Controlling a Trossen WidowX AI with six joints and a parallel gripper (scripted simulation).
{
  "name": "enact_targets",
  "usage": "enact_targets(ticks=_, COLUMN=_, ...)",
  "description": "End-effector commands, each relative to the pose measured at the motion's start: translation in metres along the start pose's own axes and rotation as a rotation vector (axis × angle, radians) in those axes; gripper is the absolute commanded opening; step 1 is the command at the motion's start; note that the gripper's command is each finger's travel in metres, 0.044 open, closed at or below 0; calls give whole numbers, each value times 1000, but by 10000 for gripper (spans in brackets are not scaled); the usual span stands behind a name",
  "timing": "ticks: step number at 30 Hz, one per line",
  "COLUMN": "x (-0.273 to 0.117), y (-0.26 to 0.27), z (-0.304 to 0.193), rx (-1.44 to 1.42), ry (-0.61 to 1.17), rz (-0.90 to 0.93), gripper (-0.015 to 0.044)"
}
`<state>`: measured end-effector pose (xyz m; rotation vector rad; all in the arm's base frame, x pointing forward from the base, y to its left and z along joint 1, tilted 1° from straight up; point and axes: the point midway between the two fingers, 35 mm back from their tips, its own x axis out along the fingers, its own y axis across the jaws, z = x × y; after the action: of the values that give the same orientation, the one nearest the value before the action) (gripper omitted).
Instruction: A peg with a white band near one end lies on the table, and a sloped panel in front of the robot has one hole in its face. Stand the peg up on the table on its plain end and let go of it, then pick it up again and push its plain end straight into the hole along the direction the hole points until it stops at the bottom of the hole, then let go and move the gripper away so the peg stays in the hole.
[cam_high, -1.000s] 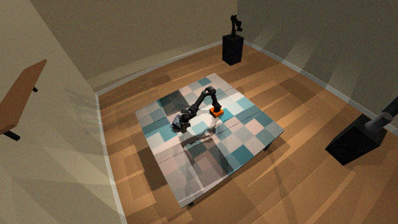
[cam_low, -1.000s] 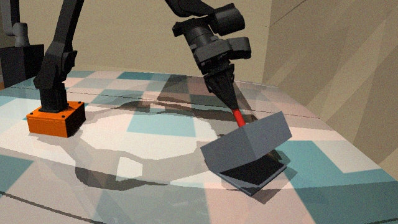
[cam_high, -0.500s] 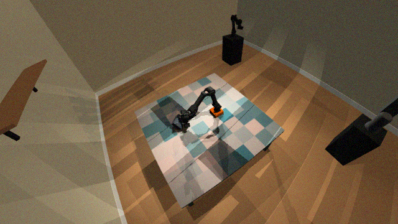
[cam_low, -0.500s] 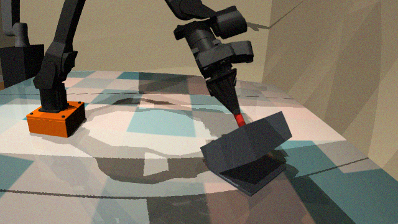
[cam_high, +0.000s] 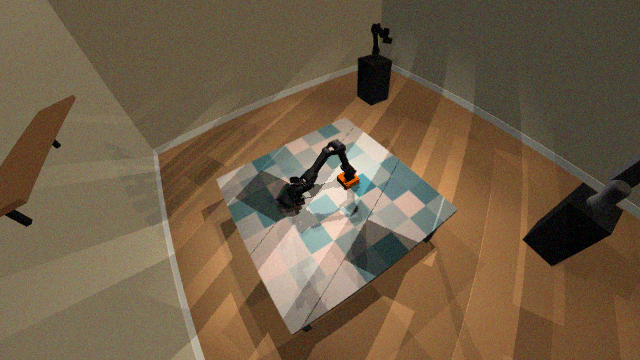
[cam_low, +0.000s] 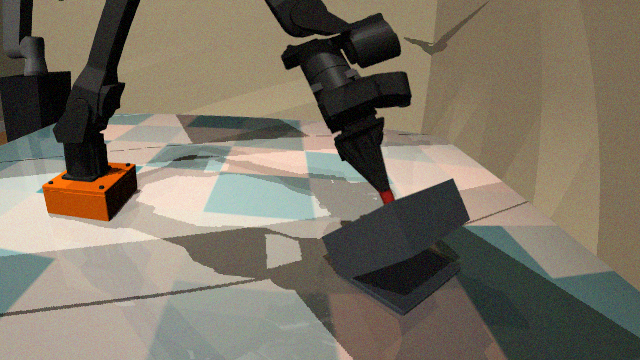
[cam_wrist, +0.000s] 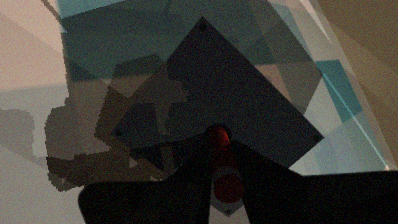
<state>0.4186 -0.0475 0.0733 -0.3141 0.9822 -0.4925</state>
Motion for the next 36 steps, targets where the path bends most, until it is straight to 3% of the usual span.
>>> enact_targets(ticks=1, x=2, y=1, z=0, rx=-3, ry=1, rz=4, gripper=0)
enact_targets(ticks=15, x=3, y=0, z=0, rx=-1, ry=1, rz=0, gripper=0)
enact_targets(ticks=31, x=-1, y=1, z=0, rx=-1, ry=2, rz=1, gripper=420)
enact_targets(ticks=36, x=-12, y=2, z=1, rx=-1, ry=3, rz=3, gripper=440)
